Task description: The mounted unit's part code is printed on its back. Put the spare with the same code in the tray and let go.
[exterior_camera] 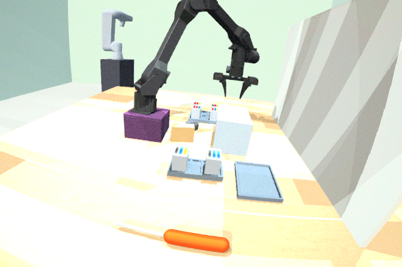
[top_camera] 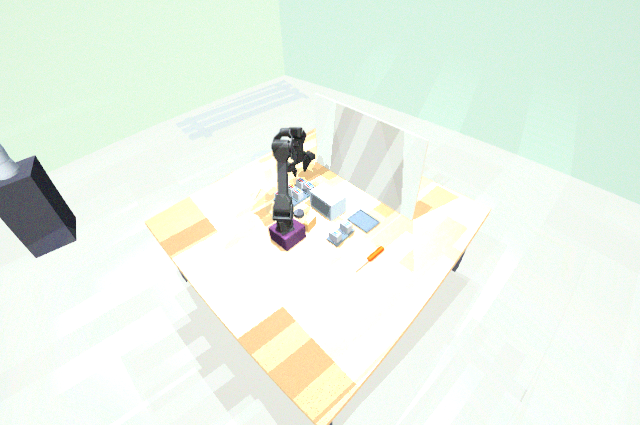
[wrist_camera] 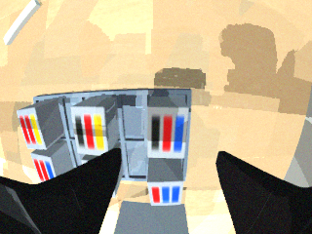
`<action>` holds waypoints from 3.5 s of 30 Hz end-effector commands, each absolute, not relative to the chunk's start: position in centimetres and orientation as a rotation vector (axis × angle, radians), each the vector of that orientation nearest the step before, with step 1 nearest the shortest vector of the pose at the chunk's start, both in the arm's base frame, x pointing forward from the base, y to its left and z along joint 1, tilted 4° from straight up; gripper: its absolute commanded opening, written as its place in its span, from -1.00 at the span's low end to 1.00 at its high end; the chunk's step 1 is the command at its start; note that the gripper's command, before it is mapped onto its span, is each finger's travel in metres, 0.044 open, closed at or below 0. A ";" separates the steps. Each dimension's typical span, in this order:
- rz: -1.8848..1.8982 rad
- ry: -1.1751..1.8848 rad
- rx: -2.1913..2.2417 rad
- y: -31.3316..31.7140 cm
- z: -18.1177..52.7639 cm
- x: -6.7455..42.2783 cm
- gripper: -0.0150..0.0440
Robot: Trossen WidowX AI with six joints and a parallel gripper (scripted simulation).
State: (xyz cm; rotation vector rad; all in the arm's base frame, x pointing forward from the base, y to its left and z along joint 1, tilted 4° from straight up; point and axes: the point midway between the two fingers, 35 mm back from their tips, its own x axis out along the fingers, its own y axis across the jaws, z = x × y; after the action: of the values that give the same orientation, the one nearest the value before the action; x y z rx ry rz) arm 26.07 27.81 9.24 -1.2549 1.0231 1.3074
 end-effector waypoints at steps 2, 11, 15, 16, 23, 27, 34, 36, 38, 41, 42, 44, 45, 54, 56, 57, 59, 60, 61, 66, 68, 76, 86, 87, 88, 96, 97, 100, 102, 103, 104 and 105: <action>1.311 1.028 -1.263 27.8 8.3 26.1 0.53; 1.311 1.028 -1.263 28.0 6.8 26.2 0.53; 1.311 1.028 -1.263 28.1 6.1 26.3 0.53; 1.311 1.028 -1.263 28.1 6.0 26.3 0.53; 1.311 1.028 -1.263 28.2 4.8 26.4 0.53; 1.311 1.028 -1.263 28.3 4.2 26.4 0.53; 1.311 1.028 -1.263 28.3 3.0 26.4 0.53; 1.311 1.028 -1.263 28.3 2.7 26.4 0.53; 1.311 1.028 -1.263 28.3 2.4 26.4 0.53; 1.311 1.028 -1.263 28.4 1.9 26.3 0.53; 1.311 1.028 -1.263 28.4 1.7 26.3 0.53; 1.311 1.028 -1.263 28.4 1.5 26.3 0.53; 1.311 1.028 -1.263 28.4 1.5 26.3 0.53; 1.313 1.026 -1.260 28.4 1.6 26.4 0.35; 1.313 1.026 -1.260 28.4 1.6 26.4 0.17; 1.313 1.026 -1.260 28.4 1.6 26.4 0.08; 1.313 1.026 -1.260 28.4 1.6 26.4 0.04; 1.313 1.026 -1.260 28.4 1.6 26.4 0.01; 1.313 1.026 -1.260 28.4 1.6 26.4 -0.01; 1.313 1.026 -1.260 28.4 1.6 26.4 -0.19; 1.313 1.026 -1.260 28.4 1.6 26.4 -0.37; 1.313 1.026 -1.260 28.4 1.6 26.4 -0.49; 1.311 1.027 -1.262 27.8 8.2 26.1 -0.49; 1.311 1.028 -1.263 27.7 8.9 26.0 -0.49; 1.311 1.028 -1.263 27.6 9.3 26.0 -0.49; 1.306 1.017 -1.255 27.8 10.2 26.1 -0.49; 1.306 1.017 -1.256 27.8 10.7 26.1 -0.49; 1.307 1.020 -1.257 27.6 12.3 26.0 -0.49; 1.308 1.022 -1.259 27.5 13.3 25.9 -0.49; 1.308 1.023 -1.259 27.5 13.9 25.8 -0.49; 1.309 1.024 -1.260 27.4 14.4 25.8 -0.49; 1.309 1.025 -1.261 27.3 14.9 25.7 -0.49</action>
State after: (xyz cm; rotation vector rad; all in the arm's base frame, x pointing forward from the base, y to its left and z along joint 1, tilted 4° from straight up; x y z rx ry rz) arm 25.79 27.49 13.19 -1.2566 1.0305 1.3090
